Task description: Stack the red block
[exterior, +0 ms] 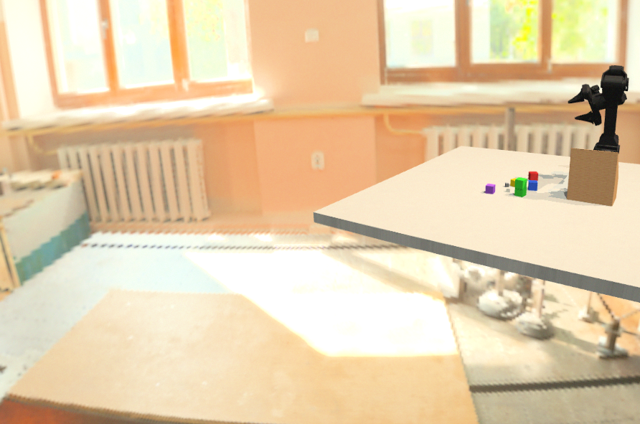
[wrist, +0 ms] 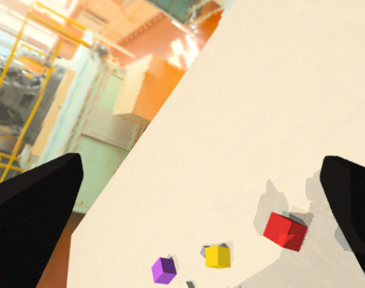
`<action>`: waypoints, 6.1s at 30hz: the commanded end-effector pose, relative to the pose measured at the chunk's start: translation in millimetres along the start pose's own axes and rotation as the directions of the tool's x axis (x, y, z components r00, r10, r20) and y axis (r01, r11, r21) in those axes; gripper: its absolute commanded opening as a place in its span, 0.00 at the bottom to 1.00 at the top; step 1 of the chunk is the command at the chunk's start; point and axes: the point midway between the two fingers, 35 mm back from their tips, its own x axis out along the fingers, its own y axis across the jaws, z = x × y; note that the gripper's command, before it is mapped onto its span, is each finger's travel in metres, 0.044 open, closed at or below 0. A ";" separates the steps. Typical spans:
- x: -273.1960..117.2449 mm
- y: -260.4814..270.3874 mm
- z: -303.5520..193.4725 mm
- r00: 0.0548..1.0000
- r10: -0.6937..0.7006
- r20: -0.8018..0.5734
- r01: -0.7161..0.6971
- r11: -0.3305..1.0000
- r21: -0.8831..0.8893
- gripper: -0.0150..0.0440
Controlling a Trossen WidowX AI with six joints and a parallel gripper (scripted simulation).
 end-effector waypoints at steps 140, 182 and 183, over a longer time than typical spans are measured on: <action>230.3 -98.5 -205.1 0.326 -0.772 -0.546 -0.448 0.383 -0.808 0.60; 192.1 -6.6 -140.2 0.325 -0.769 -0.551 -0.450 0.386 -0.805 0.25; 192.1 -6.6 -140.2 0.325 -0.769 -0.551 -0.450 0.386 -0.805 0.25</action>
